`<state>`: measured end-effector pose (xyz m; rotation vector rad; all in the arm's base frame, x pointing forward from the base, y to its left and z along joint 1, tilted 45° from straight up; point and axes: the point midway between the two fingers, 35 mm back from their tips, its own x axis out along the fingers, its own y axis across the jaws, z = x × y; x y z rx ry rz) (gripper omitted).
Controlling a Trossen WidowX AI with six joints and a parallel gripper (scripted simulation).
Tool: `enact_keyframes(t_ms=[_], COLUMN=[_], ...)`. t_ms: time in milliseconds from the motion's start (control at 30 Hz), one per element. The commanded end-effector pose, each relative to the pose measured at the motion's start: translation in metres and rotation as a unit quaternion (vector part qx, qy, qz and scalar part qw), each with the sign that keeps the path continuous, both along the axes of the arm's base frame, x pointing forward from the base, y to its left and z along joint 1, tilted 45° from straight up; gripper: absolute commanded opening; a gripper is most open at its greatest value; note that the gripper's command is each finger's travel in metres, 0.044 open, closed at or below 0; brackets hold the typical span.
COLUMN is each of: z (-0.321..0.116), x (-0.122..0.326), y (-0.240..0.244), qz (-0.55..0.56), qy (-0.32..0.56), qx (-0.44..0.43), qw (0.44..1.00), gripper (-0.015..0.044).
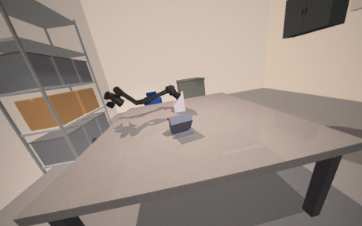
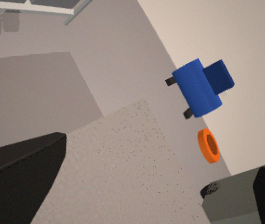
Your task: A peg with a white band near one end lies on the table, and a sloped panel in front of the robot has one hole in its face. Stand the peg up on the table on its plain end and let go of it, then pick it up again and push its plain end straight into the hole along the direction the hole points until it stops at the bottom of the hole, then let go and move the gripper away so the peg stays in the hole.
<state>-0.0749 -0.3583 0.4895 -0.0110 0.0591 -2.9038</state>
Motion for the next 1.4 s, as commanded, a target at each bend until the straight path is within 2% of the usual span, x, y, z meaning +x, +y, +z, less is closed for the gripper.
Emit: enact_keyframes(t_ms=[0, 33, 400, 967, 1367], z=[0.0, 0.001, 0.028, 0.084, 0.132], x=[0.0, -0.001, -0.02, -0.061, -0.08], y=[0.0, 0.0, 0.016, 0.078, 0.148], qz=[0.0, 0.001, 0.024, 0.015, -0.011], qy=[0.0, 0.001, 0.018, 0.067, 0.137], qx=[0.0, 0.001, 0.002, -0.059, -0.101], qw=[1.0, 1.0, 1.0, 0.996, 0.985], gripper=[0.0426, 0.044, 0.044, 0.044, 0.044])
